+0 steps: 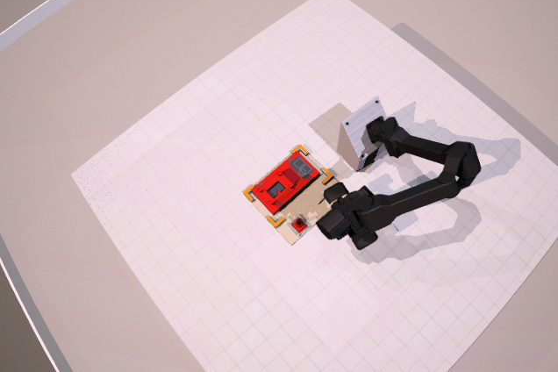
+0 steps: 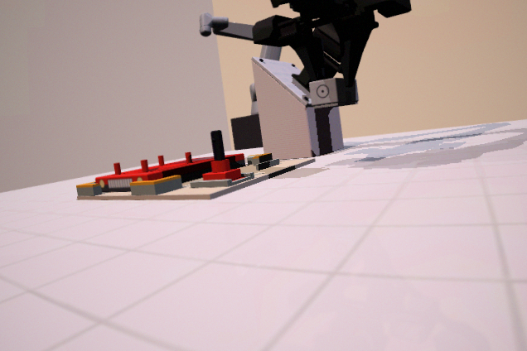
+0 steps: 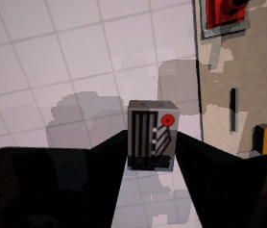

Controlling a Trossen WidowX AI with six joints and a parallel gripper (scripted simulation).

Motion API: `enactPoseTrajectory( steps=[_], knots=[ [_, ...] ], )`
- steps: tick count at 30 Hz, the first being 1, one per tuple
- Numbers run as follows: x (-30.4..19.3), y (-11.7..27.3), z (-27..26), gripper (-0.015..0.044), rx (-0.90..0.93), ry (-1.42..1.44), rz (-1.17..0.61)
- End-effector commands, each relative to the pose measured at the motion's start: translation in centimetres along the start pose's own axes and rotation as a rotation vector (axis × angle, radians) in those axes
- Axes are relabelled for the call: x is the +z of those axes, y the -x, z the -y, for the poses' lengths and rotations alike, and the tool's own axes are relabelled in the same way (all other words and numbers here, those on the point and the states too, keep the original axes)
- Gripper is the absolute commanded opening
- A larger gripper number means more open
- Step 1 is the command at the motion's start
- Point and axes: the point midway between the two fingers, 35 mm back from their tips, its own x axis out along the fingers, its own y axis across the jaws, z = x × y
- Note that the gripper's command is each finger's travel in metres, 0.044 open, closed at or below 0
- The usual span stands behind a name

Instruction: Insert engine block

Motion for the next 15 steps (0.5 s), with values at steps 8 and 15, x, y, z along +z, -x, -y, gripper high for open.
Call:
enactPoseTrajectory(
  steps=[8,15],
  knots=[
    [-0.4,3.5,-0.3,0.0,0.013,0.009,0.006],
    [-0.8,5.2,-0.5,0.0,0.022,0.006,0.004]
  ],
)
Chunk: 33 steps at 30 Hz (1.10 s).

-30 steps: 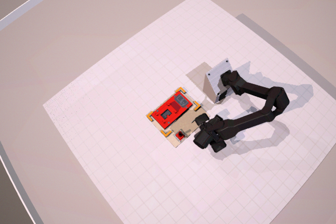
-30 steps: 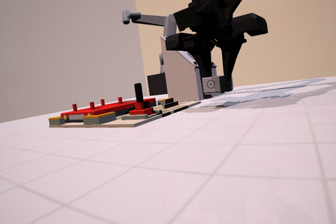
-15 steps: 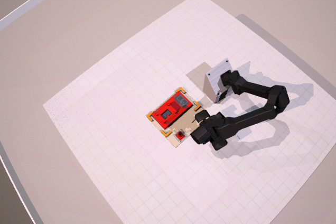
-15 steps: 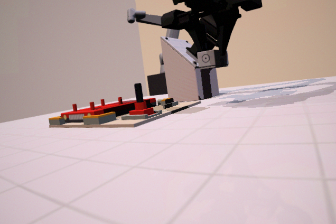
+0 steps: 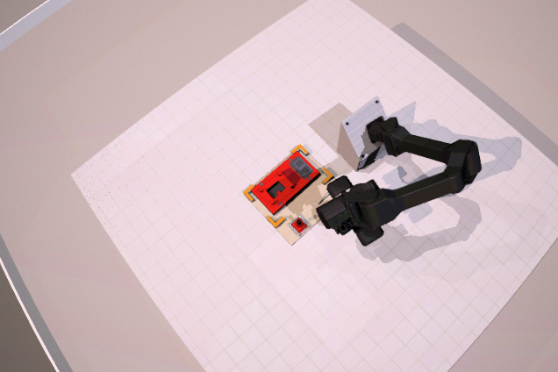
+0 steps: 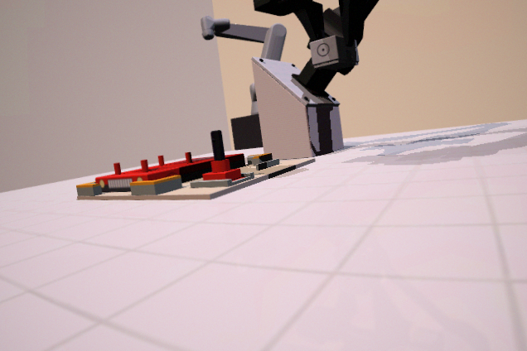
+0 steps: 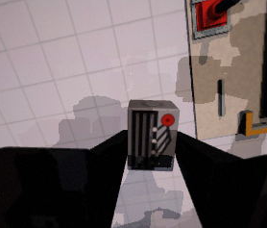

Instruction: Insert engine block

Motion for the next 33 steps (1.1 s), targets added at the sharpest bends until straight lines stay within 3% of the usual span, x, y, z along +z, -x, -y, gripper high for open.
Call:
enactPoseTrajectory(
  steps=[1,33],
  knots=[
    [-0.1,0.6,-0.2,0.0,0.007,0.009,0.005],
    [6.4,-1.2,6.0,0.0,-0.002,0.085,0.01]
  ],
)
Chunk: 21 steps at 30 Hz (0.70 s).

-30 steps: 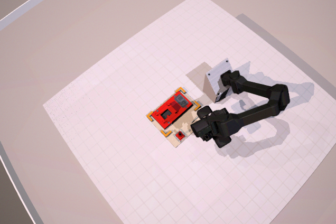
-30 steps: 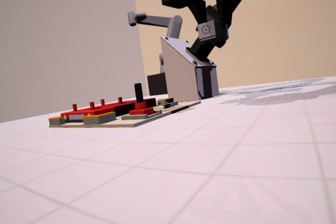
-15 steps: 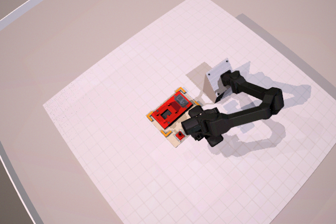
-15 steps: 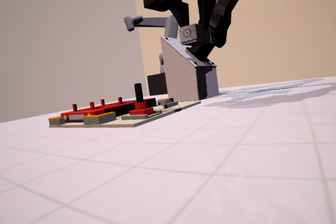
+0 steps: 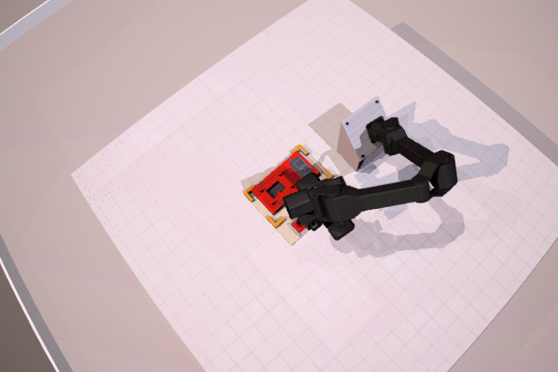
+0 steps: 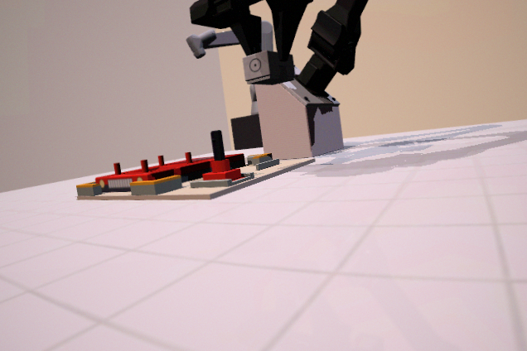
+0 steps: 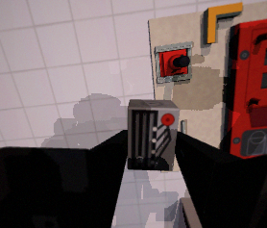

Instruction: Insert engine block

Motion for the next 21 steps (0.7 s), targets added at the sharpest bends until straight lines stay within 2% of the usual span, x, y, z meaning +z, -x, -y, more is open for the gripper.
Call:
enactPoseTrajectory(
  steps=[1,21],
  knots=[
    [0.7,-0.3,1.1,0.0,-0.004,0.008,-0.002],
    [3.3,-2.1,6.4,0.0,-0.006,0.057,-0.001]
  ],
)
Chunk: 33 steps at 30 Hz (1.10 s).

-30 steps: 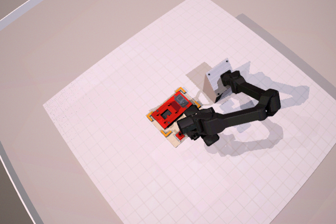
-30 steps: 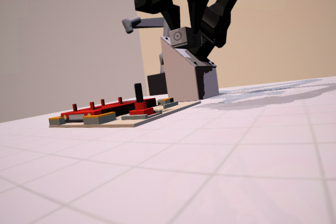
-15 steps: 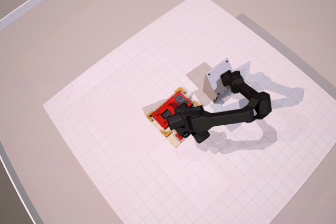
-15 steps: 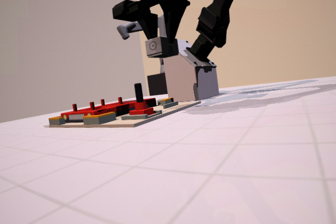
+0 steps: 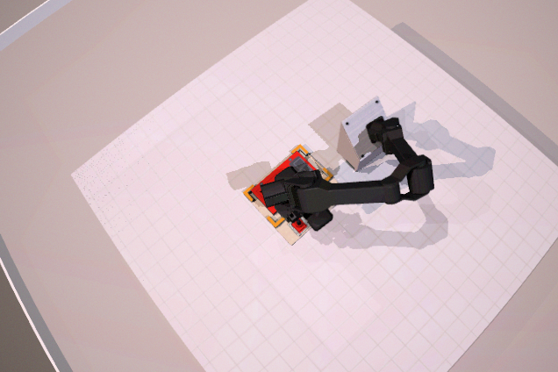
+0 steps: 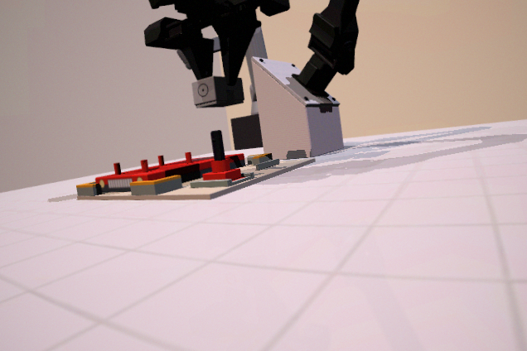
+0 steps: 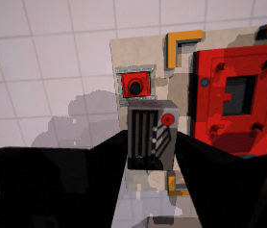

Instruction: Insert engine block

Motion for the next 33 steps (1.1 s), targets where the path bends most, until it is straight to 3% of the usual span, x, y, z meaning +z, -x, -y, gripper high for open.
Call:
enactPoseTrajectory(
  steps=[1,33],
  knots=[
    [0.4,-0.4,1.2,0.0,-0.003,0.008,-0.002],
    [1.6,-4.0,10.7,0.0,0.0,0.084,-0.002]
  ],
)
